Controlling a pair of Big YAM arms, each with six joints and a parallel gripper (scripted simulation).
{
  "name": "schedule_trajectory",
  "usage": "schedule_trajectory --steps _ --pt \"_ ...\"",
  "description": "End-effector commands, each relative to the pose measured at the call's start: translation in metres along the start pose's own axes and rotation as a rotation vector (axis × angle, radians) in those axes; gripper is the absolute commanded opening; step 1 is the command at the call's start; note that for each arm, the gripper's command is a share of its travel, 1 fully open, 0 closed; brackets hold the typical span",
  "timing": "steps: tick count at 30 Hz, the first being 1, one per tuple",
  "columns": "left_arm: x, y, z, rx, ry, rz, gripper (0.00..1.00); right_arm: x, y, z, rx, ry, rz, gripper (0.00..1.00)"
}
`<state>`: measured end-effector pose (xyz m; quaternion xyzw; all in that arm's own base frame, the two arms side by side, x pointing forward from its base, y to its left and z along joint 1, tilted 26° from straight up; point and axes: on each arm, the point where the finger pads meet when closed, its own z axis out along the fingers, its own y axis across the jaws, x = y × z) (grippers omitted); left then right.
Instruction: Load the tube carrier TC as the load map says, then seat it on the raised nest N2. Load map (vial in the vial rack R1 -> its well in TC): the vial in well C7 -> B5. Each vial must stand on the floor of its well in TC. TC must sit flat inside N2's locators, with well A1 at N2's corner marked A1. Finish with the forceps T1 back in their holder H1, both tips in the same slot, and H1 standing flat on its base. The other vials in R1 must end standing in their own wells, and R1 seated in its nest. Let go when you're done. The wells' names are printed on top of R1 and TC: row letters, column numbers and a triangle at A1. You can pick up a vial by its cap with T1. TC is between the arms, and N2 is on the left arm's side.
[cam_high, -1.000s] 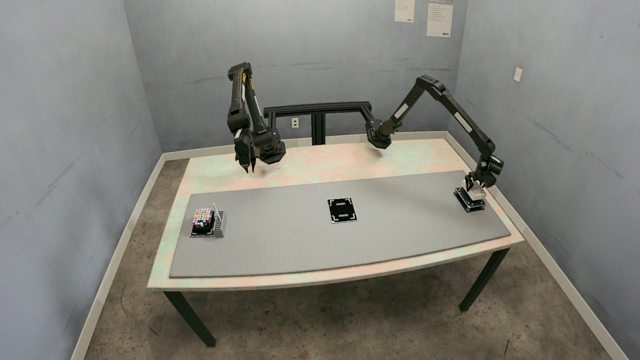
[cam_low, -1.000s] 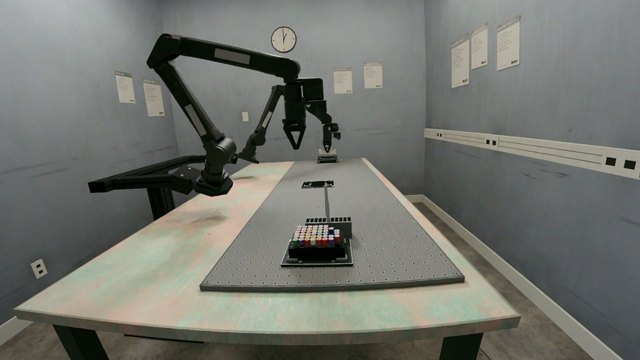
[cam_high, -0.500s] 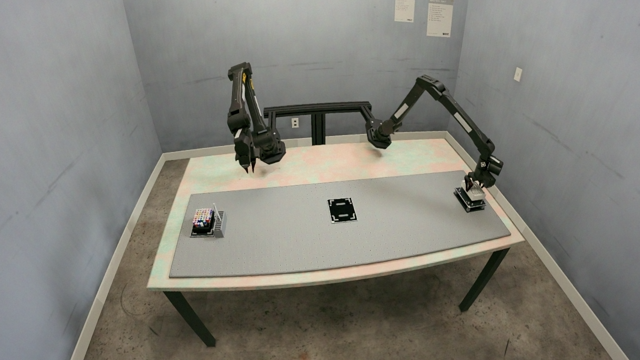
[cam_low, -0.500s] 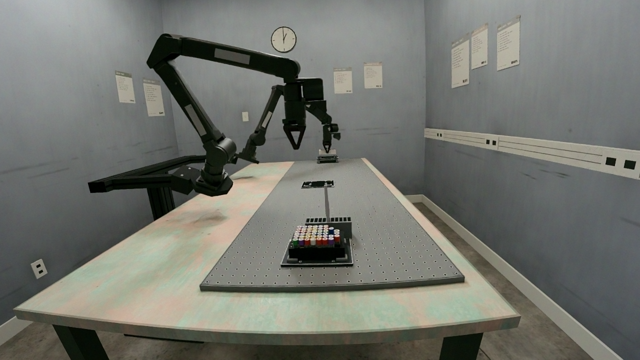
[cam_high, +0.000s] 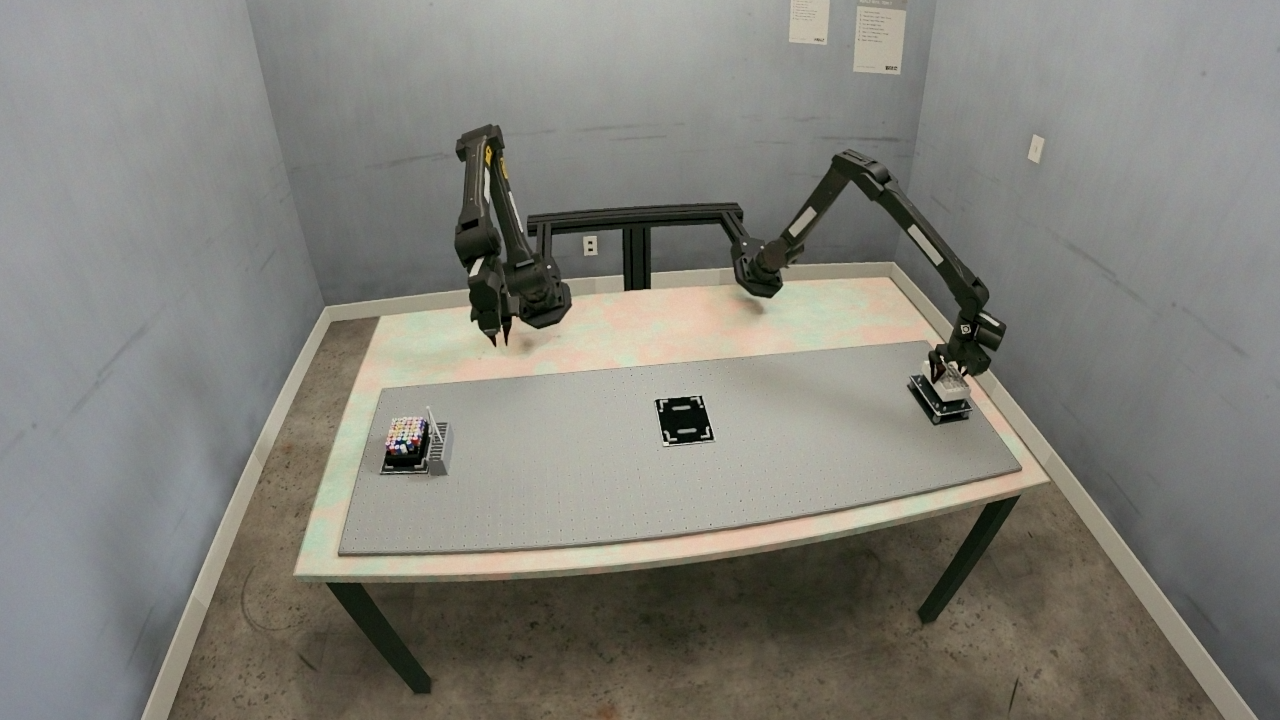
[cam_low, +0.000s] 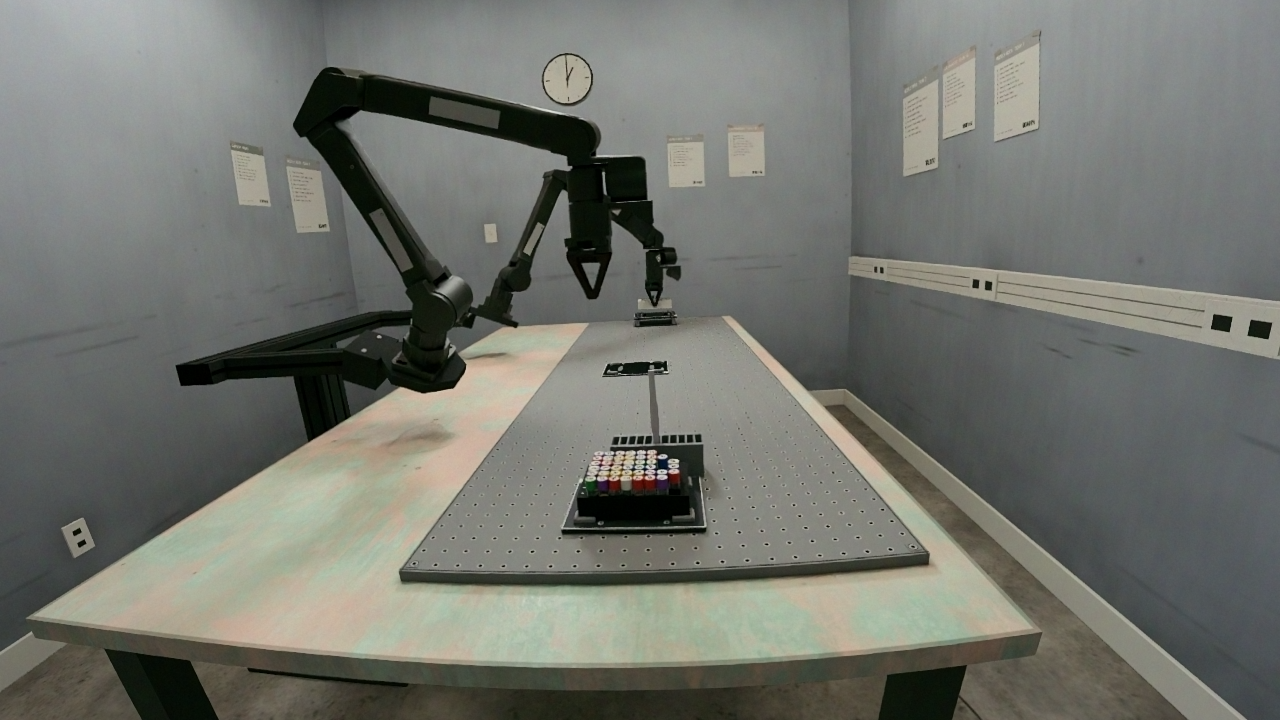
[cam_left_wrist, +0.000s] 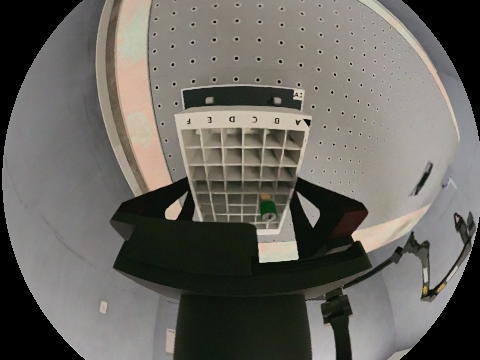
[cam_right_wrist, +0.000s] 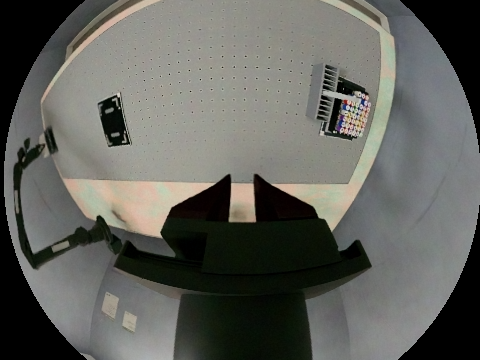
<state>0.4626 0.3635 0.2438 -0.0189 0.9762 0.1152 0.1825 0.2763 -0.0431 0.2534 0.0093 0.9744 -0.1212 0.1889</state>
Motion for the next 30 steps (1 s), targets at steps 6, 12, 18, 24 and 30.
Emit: schedule_trajectory --steps 6,12,18,24,30 --pt "-0.0133 0.0017 -0.0318 -0.041 -0.056 0.002 0.0 -0.01 -0.0045 -0.0118 0.006 -0.032 0.022 0.24" --pt "-0.0135 0.002 -0.0322 -0.042 -0.056 0.001 0.0 -0.01 -0.0045 -0.0118 0.006 -0.032 0.022 0.24" --pt "-0.0128 0.0011 -0.0313 -0.04 -0.055 0.001 0.0 -0.01 -0.0045 -0.0118 0.006 -0.032 0.022 0.24" --pt "-0.0135 0.0017 -0.0324 -0.042 -0.056 0.0 0.0 -0.01 -0.0045 -0.0118 0.006 -0.032 0.022 0.24" --pt "-0.013 0.0011 -0.0318 -0.041 -0.055 -0.001 0.0 -0.01 -0.0045 -0.0118 0.006 -0.032 0.022 0.24"
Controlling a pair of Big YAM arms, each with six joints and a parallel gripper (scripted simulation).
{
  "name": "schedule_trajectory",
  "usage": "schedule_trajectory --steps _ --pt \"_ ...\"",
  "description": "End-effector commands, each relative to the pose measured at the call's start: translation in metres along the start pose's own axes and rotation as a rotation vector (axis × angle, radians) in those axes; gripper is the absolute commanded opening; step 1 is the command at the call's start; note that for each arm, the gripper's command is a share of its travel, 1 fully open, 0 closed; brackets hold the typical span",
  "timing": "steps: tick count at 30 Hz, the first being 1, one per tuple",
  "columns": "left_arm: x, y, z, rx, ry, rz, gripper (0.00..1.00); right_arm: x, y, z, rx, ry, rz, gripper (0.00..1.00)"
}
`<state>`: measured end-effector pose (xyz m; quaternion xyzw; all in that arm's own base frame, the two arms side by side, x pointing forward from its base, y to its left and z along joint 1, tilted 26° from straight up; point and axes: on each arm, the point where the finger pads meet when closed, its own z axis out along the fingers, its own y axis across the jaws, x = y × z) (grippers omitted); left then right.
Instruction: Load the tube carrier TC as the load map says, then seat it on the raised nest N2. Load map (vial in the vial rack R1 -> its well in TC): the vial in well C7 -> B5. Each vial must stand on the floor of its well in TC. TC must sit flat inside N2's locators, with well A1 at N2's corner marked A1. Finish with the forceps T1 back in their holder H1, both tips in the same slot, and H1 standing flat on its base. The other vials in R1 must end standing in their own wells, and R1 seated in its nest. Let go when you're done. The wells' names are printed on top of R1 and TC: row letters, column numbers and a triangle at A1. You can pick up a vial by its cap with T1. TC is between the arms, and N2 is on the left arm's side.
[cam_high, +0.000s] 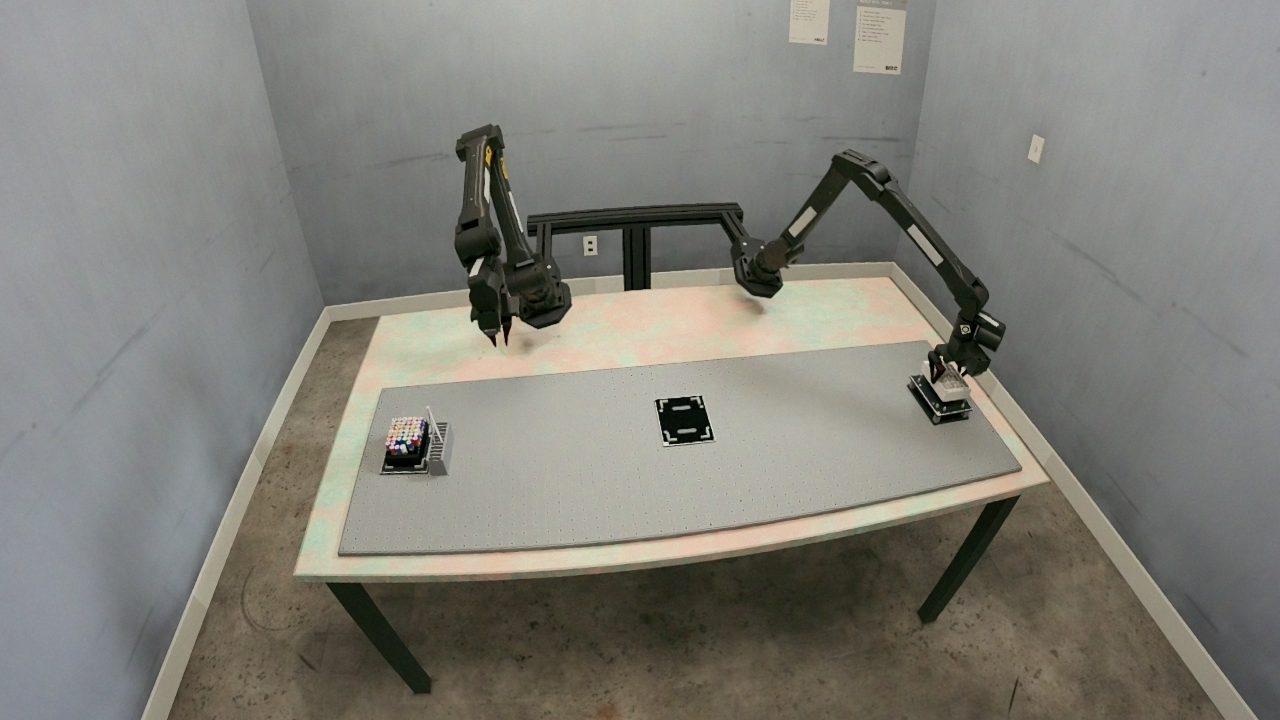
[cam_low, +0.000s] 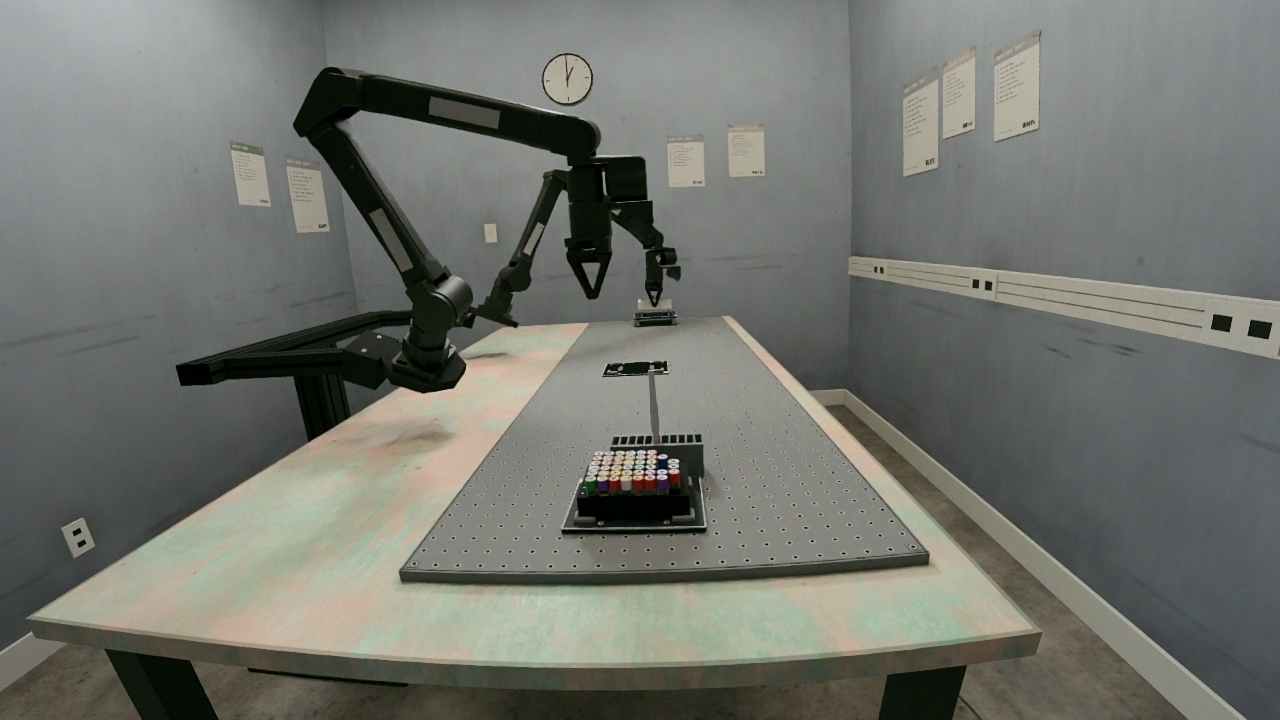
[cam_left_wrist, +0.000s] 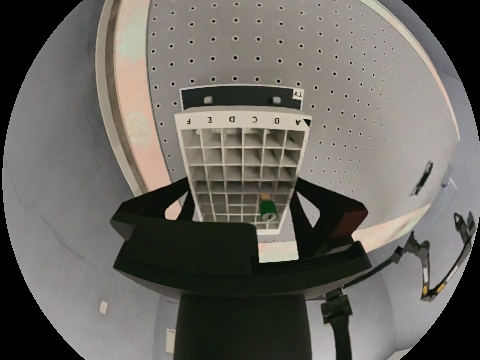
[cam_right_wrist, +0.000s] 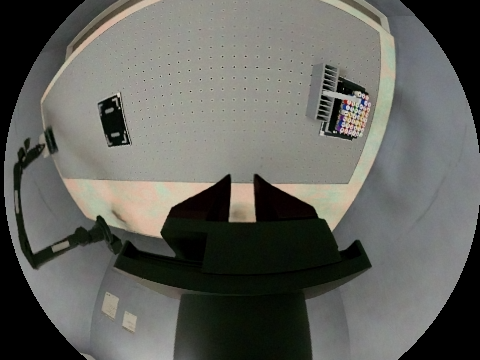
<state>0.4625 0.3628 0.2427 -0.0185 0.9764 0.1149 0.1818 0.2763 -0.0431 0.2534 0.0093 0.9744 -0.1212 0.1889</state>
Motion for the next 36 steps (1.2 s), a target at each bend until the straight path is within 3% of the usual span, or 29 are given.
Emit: schedule_trajectory --steps 1,36 --pt "-0.0135 0.002 -0.0326 -0.041 -0.056 -0.001 0.0 -0.01 -0.0045 -0.0118 0.006 -0.032 0.022 0.24" --pt "-0.0123 0.002 -0.0271 -0.041 -0.055 -0.003 0.0 -0.01 -0.0045 -0.0118 0.006 -0.032 0.022 0.24"
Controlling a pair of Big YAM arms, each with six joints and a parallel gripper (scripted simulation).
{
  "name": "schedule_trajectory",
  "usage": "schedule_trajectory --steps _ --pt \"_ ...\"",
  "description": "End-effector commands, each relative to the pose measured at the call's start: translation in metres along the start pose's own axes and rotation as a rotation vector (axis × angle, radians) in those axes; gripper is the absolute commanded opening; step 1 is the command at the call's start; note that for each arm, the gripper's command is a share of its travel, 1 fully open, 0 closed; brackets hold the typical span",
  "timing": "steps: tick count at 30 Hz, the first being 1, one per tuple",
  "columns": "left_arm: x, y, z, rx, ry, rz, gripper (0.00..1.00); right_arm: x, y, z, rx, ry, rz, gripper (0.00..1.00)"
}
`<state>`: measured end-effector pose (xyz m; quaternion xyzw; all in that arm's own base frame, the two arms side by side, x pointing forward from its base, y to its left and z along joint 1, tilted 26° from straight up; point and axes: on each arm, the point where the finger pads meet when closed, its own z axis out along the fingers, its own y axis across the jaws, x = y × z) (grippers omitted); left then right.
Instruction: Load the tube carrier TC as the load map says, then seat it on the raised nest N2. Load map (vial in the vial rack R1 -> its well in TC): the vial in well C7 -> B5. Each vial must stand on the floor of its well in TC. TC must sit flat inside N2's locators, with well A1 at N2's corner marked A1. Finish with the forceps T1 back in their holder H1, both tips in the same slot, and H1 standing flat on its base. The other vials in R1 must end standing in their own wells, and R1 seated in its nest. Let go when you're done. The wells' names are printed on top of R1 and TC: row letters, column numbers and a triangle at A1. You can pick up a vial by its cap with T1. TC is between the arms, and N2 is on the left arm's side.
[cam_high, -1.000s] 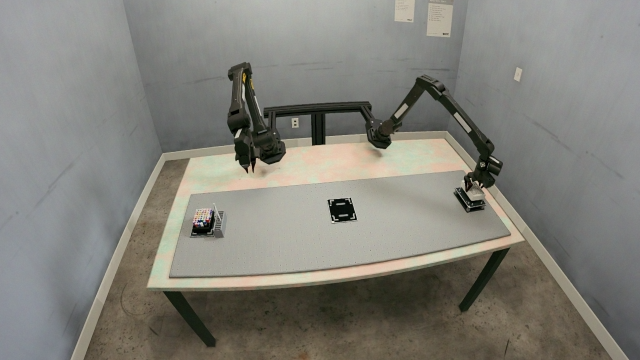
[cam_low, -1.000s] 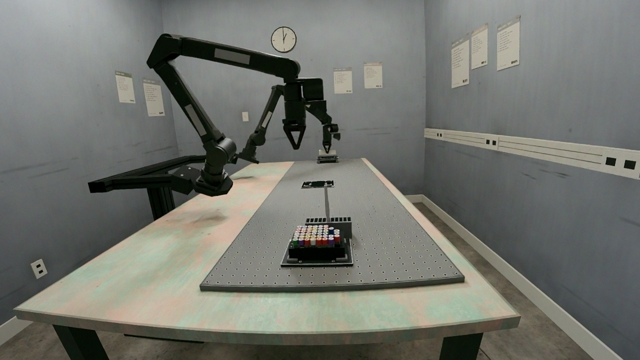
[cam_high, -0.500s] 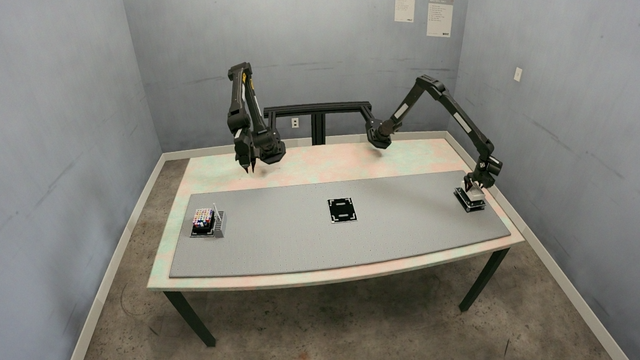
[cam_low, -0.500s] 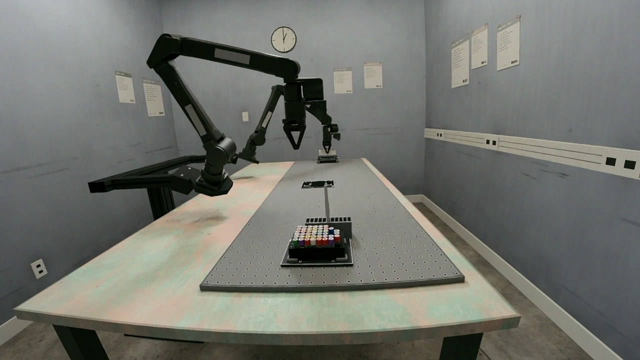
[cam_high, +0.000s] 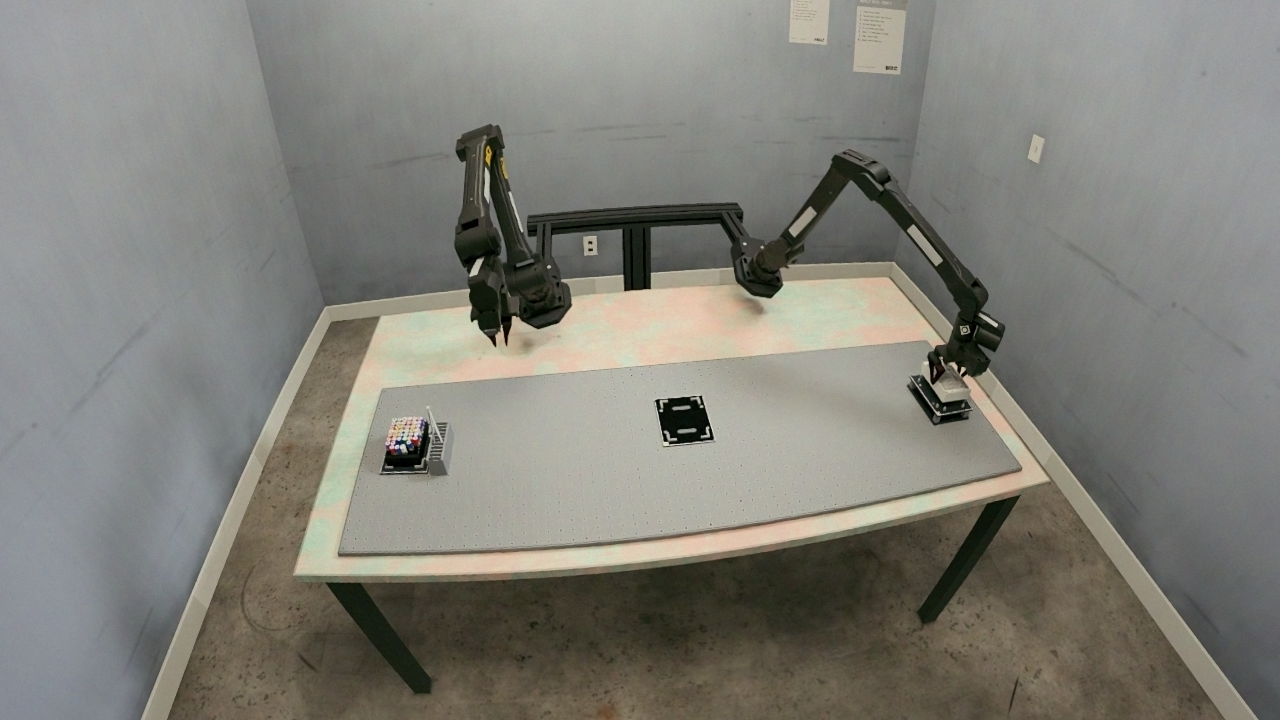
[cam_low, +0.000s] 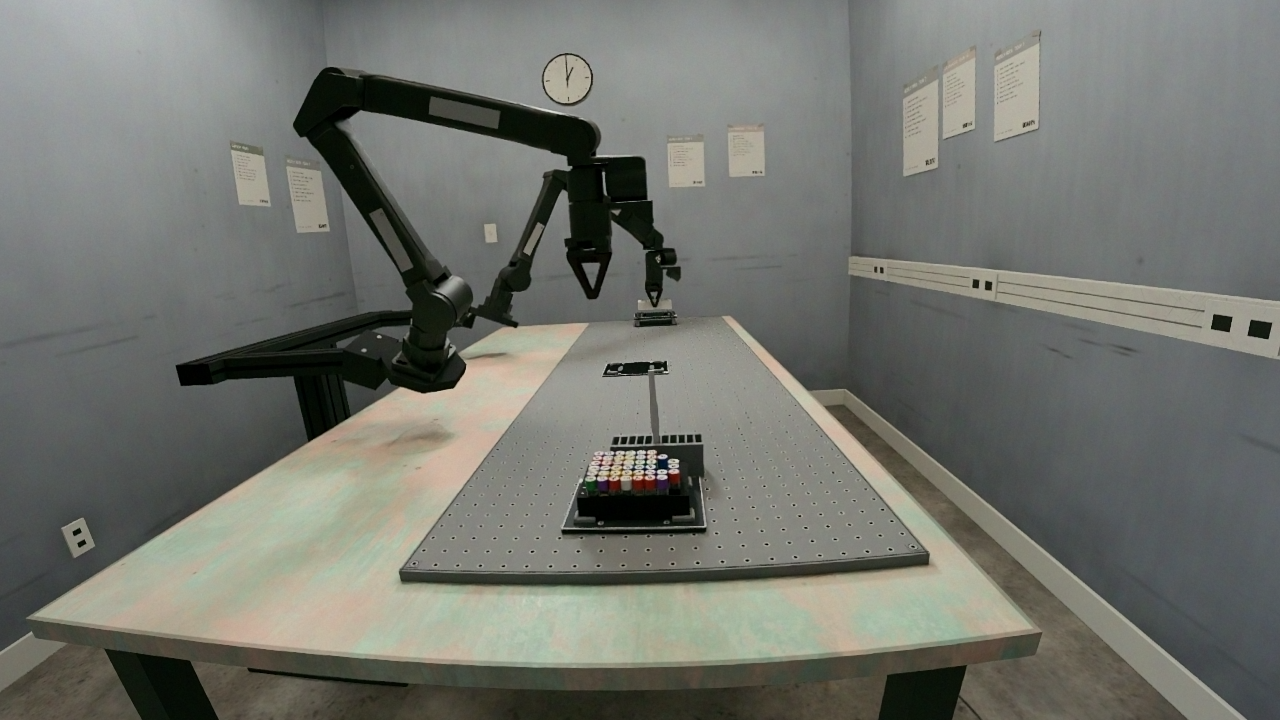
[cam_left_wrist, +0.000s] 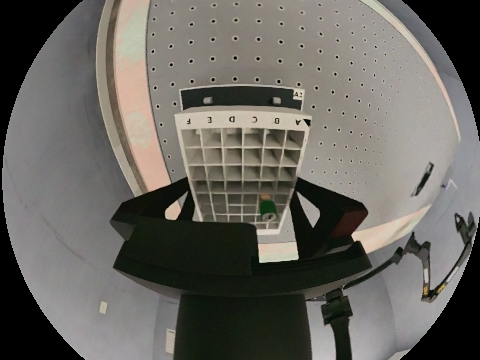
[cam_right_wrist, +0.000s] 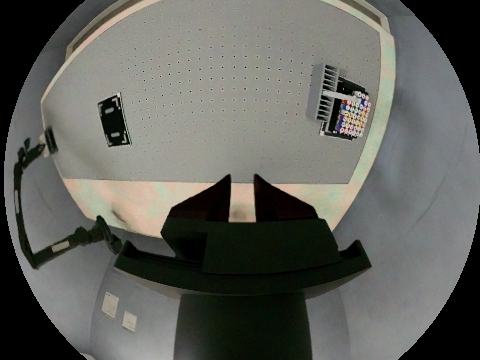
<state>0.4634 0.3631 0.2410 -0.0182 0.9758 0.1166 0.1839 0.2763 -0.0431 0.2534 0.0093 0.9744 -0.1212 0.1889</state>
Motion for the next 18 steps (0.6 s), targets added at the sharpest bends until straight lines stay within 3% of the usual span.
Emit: schedule_trajectory --steps 1,18 --pt "-0.0121 0.0021 -0.0287 -0.038 -0.051 -0.004 0.0 -0.01 -0.0045 -0.0118 0.006 -0.032 0.022 0.24" --pt "-0.0135 0.0032 -0.0303 -0.04 -0.054 -0.004 0.0 -0.01 -0.0045 -0.0118 0.006 -0.032 0.022 0.24"
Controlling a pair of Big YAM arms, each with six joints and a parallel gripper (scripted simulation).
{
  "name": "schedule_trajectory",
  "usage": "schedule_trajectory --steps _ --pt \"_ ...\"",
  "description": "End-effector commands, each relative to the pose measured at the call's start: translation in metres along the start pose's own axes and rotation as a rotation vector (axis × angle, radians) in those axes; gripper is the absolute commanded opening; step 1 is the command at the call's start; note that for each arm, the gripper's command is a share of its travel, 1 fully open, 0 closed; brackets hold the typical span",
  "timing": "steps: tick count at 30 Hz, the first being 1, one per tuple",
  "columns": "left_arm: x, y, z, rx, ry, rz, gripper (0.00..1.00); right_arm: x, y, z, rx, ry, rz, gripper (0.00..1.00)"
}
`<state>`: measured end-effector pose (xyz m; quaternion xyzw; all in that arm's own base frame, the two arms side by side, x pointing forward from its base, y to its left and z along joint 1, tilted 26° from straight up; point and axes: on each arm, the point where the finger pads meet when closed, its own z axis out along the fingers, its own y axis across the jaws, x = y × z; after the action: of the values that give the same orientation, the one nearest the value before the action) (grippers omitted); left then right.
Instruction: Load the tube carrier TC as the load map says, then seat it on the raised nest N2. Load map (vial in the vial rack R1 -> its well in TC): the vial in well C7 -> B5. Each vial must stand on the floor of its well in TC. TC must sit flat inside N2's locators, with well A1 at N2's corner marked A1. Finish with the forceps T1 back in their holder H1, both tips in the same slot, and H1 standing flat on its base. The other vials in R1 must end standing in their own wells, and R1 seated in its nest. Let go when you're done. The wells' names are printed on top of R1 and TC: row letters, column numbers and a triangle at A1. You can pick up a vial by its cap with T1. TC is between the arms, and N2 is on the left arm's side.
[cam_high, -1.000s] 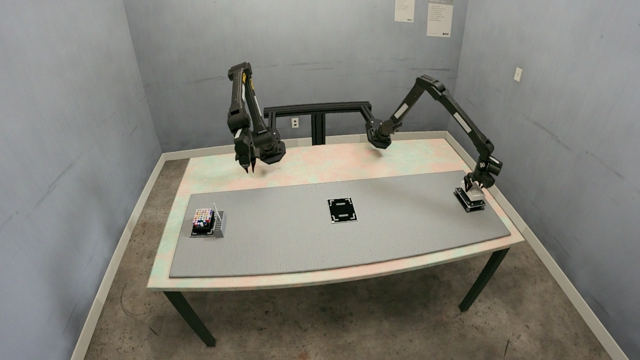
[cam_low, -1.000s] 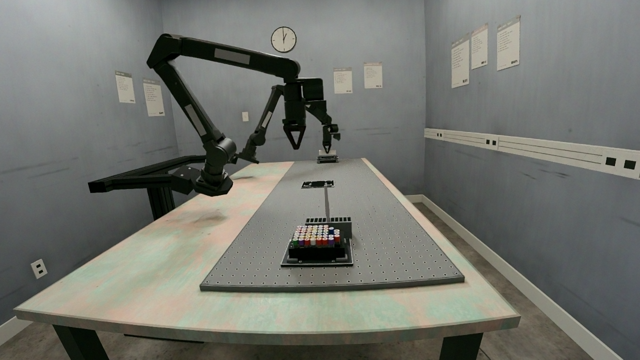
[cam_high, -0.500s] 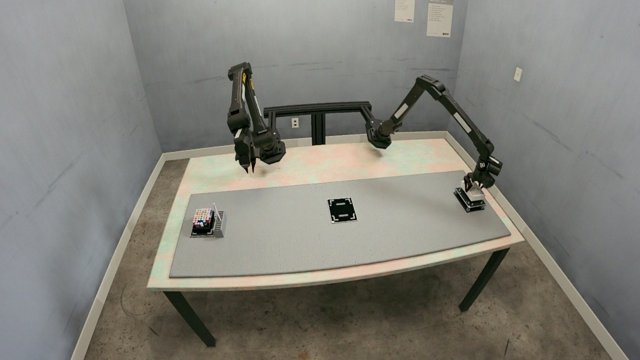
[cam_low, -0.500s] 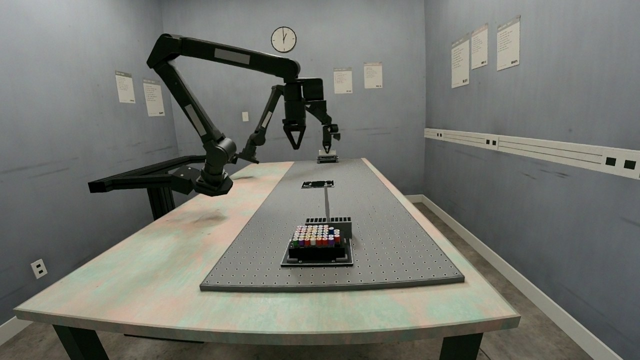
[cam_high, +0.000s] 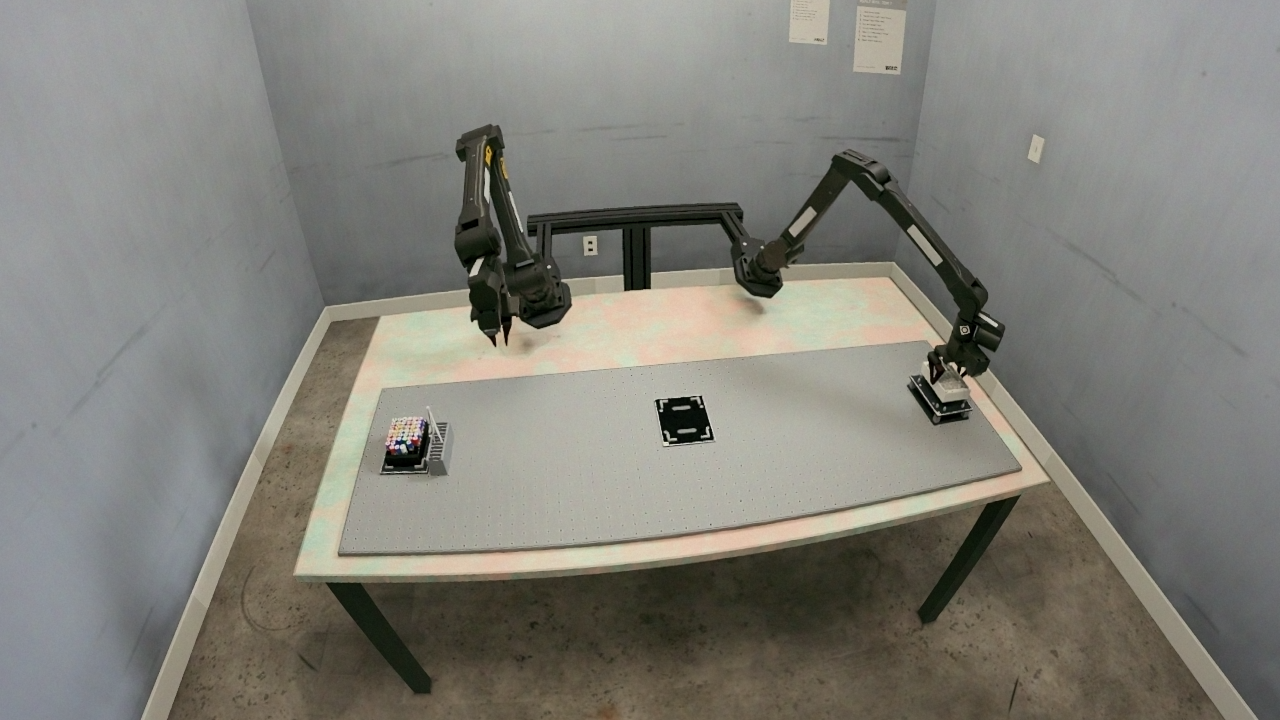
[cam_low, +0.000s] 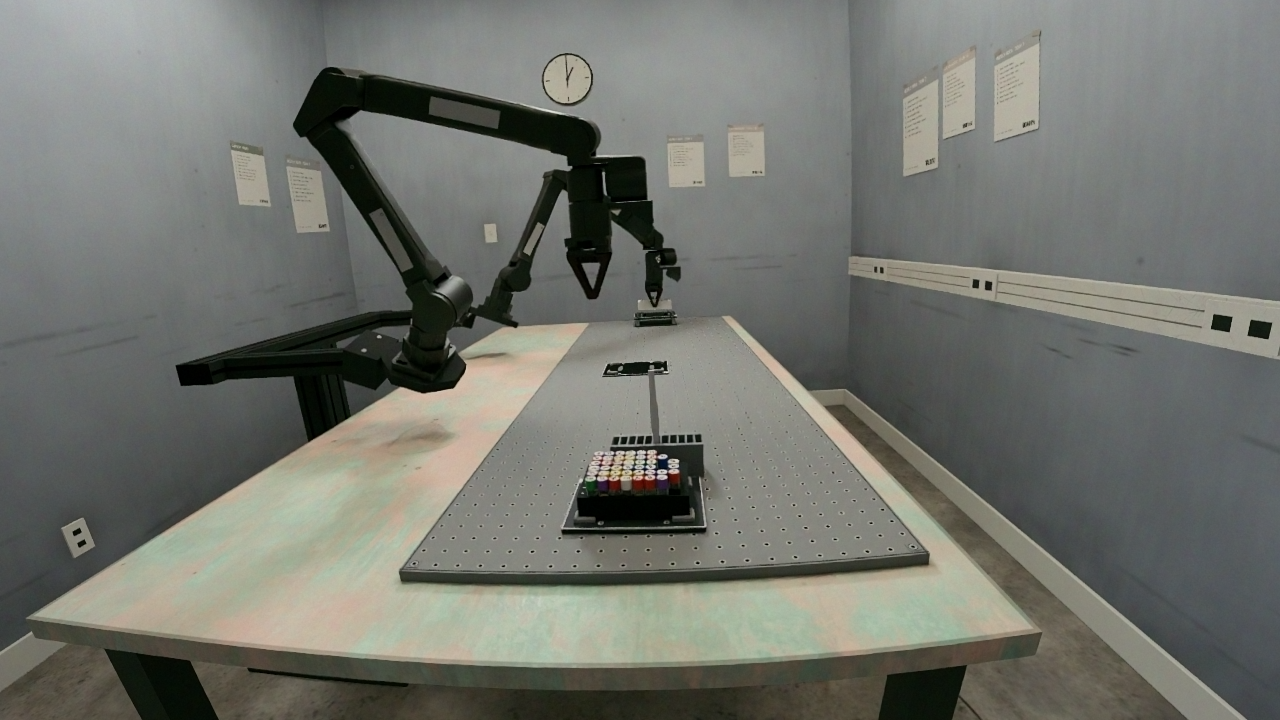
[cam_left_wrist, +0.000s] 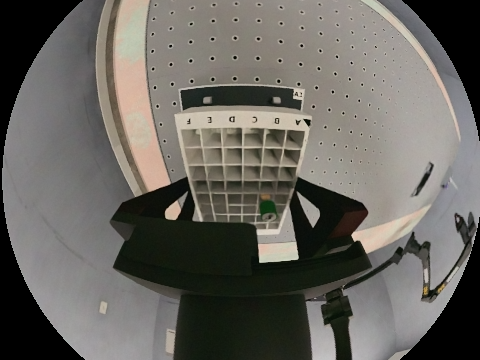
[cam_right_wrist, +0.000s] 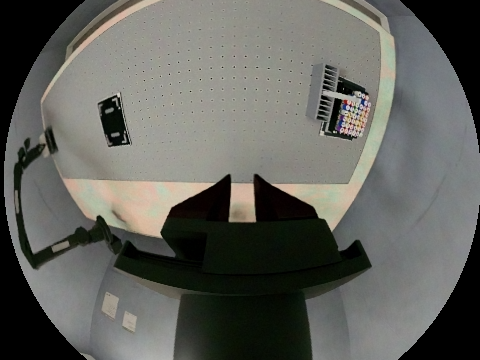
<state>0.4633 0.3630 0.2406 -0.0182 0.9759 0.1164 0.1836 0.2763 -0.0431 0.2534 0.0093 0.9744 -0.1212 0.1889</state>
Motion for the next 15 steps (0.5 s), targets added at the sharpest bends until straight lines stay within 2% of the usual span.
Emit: schedule_trajectory --steps 1,15 --pt "-0.0138 0.0034 -0.0307 -0.041 -0.055 -0.004 0.0 -0.01 -0.0045 -0.0118 0.006 -0.032 0.022 0.24" --pt "-0.0143 0.0034 -0.0279 -0.042 -0.057 -0.003 0.0 -0.01 -0.0045 -0.0118 0.006 -0.032 0.022 0.24"
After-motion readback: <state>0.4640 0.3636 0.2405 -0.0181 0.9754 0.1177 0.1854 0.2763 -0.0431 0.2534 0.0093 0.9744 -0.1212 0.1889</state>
